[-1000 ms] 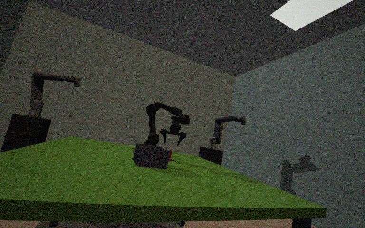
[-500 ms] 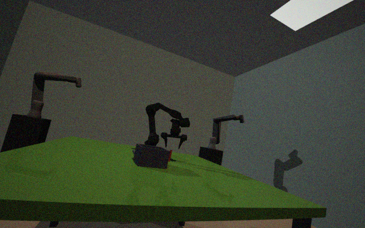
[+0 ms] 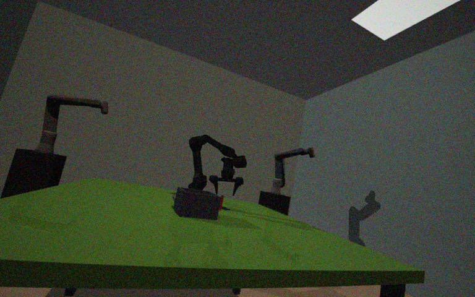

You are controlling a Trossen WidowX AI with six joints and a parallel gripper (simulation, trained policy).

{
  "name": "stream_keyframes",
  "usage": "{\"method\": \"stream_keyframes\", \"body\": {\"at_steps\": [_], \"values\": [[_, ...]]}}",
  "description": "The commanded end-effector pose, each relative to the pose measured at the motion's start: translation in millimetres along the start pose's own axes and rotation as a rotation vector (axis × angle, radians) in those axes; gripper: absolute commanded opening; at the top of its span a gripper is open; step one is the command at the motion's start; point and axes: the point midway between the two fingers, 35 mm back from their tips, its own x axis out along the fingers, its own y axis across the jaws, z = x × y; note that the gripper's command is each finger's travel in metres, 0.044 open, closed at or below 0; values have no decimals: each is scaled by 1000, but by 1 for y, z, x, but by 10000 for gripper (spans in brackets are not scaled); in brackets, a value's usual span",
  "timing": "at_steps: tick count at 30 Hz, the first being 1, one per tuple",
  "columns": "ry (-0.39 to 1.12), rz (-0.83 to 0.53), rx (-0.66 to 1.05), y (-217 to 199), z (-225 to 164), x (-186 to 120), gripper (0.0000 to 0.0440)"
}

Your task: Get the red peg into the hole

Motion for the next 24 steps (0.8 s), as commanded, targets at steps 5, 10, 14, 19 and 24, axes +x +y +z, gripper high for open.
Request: {"method": "stream_keyframes", "body": {"at_steps": [5, 10, 14, 19, 24], "values": [[-7, 13, 23, -1, -3, 2, 440], [-8, 19, 36, -1, -5, 4, 440], [-9, 23, 45, -2, -7, 4, 440], [-9, 28, 57, -2, -9, 5, 439], [-10, 32, 68, -3, -11, 5, 438]]}}
